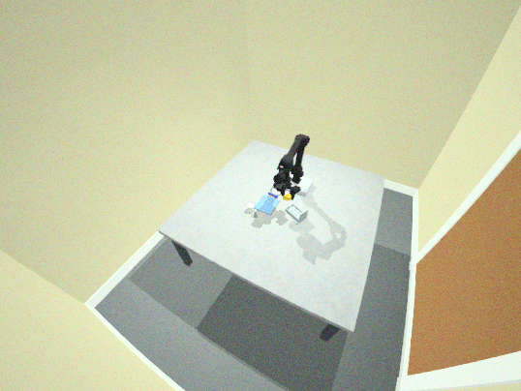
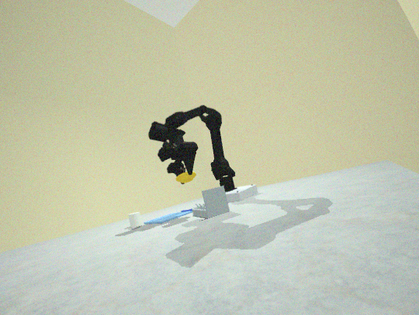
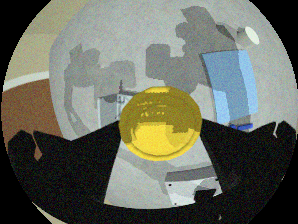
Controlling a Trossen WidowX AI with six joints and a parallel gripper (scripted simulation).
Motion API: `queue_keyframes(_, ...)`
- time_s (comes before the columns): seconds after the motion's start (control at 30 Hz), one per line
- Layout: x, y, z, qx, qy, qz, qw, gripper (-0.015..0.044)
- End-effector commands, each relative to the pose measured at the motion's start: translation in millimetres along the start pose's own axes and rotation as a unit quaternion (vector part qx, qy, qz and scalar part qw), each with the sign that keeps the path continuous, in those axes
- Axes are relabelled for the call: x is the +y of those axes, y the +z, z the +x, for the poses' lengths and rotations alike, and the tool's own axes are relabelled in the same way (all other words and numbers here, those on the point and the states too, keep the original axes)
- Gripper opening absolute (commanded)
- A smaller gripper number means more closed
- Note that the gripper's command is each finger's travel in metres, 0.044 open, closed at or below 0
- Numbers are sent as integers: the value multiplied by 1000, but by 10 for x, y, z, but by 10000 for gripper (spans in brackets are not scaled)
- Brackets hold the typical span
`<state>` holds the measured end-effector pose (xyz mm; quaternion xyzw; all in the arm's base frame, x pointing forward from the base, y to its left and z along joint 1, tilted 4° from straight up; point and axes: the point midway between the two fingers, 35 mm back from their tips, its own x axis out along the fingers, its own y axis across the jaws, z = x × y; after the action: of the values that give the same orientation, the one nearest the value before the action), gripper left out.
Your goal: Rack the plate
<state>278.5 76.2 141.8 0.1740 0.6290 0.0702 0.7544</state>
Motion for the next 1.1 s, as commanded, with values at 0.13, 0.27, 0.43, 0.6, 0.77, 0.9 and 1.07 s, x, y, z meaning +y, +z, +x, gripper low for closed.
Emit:
queue_keyframes(0.13, -8, 158, 285, -26, 72, -45, 996, 0)
queue_keyframes(0.27, -5, 234, 396, -46, 110, -74, 990, 0)
queue_keyframes(0.43, -9, 308, 512, -75, 155, -111, 979, 0)
queue_keyframes(0.6, -23, 357, 601, -107, 196, -151, 963, 0)
queue_keyframes(0.77, -55, 380, 660, -142, 231, -190, 943, 0)
queue_keyframes(0.9, -96, 382, 685, -173, 255, -220, 926, 0)
queue_keyframes(1.07, -137, 354, 703, -210, 282, -261, 899, 0)
